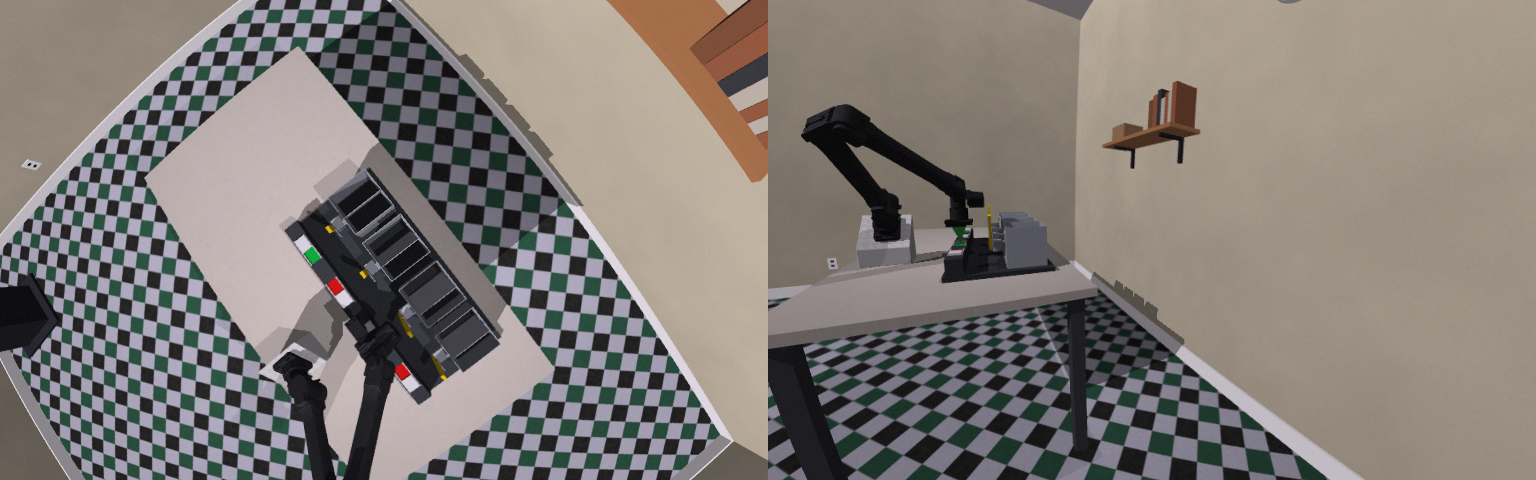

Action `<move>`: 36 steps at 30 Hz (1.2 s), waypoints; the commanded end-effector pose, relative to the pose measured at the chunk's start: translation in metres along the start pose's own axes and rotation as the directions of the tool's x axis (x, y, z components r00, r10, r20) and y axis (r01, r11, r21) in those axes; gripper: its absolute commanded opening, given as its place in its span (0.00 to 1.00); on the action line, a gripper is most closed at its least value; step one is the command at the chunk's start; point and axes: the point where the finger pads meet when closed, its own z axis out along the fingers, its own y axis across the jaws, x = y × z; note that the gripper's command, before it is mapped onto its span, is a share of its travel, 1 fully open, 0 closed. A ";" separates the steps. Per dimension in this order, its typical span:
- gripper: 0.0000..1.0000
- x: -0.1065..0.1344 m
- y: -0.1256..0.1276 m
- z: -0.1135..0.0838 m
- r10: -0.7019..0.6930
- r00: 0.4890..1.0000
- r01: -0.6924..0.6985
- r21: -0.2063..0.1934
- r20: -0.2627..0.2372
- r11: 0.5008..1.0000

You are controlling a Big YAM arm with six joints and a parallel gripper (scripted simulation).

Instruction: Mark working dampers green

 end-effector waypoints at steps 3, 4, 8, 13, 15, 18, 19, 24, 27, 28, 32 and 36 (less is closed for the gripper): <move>0.00 -0.010 0.000 0.000 -0.008 1.000 0.008 0.010 0.006 1.000; 0.00 -0.010 0.000 0.000 -0.008 1.000 0.008 0.010 0.006 1.000; 0.00 -0.010 0.000 0.000 -0.008 1.000 0.008 0.010 0.006 1.000; 0.00 -0.010 0.000 0.000 -0.008 1.000 0.008 0.010 0.006 1.000; 0.00 -0.010 0.000 0.000 -0.008 1.000 0.008 0.010 0.006 1.000; 0.00 -0.010 0.000 0.000 -0.008 1.000 0.008 0.009 0.006 1.000; 0.00 -0.009 0.000 0.000 -0.008 1.000 0.008 0.009 0.006 1.000; 0.00 -0.002 0.001 0.003 -0.007 1.000 0.007 -0.002 0.005 1.000; 0.00 0.003 0.001 0.002 0.008 1.000 -0.008 0.002 0.006 1.000; 0.00 0.003 0.001 0.002 0.008 1.000 -0.008 0.002 0.006 1.000; 0.00 0.007 -0.003 0.000 0.014 1.000 -0.014 0.009 0.006 1.000; 0.00 0.005 -0.004 -0.003 0.004 1.000 -0.004 0.019 0.006 1.000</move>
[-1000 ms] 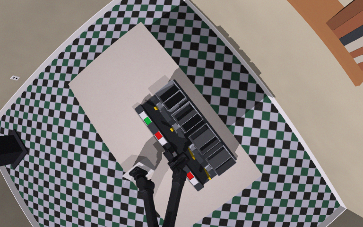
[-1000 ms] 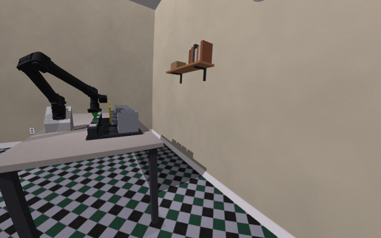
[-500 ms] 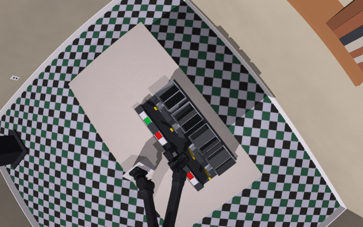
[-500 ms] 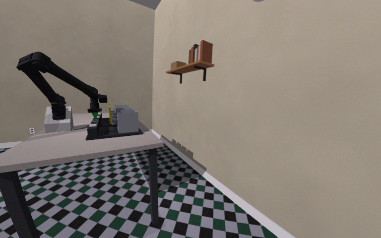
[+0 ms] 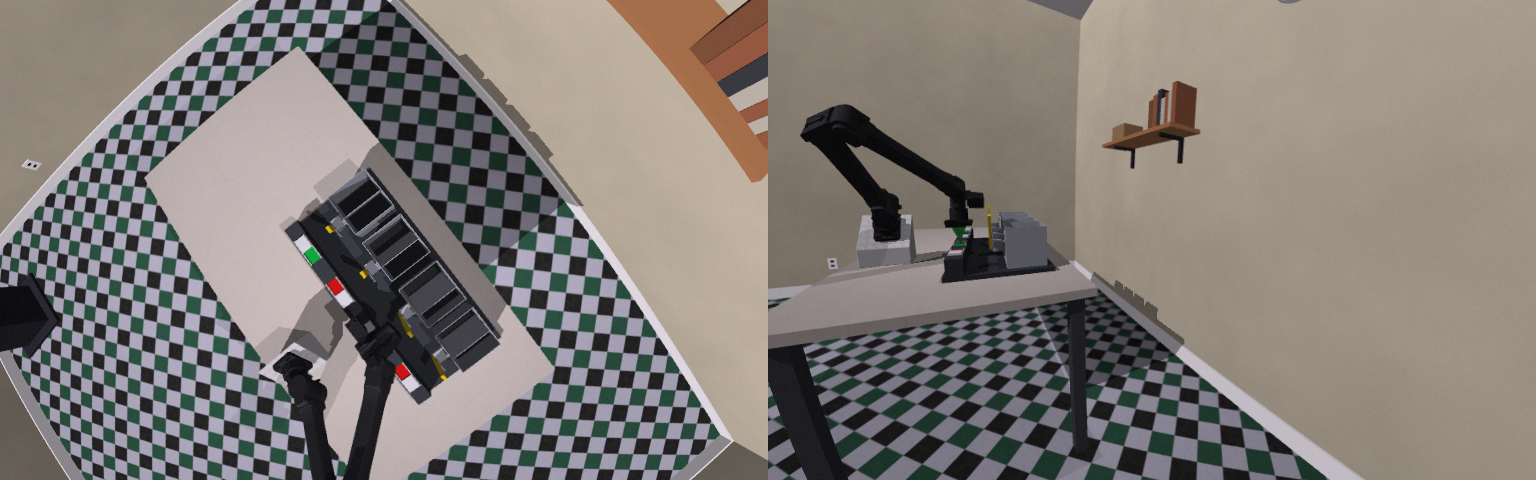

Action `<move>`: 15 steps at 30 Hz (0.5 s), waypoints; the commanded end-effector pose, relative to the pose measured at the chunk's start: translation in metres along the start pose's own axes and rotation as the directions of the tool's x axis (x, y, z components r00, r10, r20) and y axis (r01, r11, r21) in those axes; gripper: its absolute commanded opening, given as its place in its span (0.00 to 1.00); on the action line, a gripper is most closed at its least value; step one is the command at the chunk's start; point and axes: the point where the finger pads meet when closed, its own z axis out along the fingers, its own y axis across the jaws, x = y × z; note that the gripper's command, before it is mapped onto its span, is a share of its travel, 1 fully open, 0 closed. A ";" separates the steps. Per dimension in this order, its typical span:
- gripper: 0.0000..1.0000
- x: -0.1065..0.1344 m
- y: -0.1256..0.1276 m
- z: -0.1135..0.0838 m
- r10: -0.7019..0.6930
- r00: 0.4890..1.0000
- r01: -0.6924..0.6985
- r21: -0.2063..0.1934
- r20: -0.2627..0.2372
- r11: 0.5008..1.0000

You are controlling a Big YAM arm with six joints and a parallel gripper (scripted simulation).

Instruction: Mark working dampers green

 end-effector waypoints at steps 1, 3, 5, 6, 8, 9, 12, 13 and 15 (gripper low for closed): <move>0.00 0.003 -0.006 -0.005 0.007 1.000 -0.007 0.025 0.006 1.000; 0.00 0.003 -0.006 -0.006 0.003 1.000 -0.003 0.025 0.006 1.000; 0.00 0.002 -0.009 -0.011 0.007 1.000 -0.007 0.030 0.007 1.000; 0.00 0.003 -0.013 -0.015 0.019 1.000 -0.019 0.037 0.008 0.999; 0.00 0.005 -0.017 -0.018 0.025 1.000 -0.025 0.043 0.009 0.999; 0.00 0.005 -0.017 -0.018 0.025 1.000 -0.025 0.043 0.009 0.999; 0.00 0.005 -0.017 -0.025 0.025 1.000 -0.026 0.043 0.010 0.999; 0.00 0.005 -0.017 -0.028 0.025 1.000 -0.026 0.043 0.011 0.999; 0.00 0.005 -0.017 -0.034 0.026 1.000 -0.026 0.044 0.011 0.999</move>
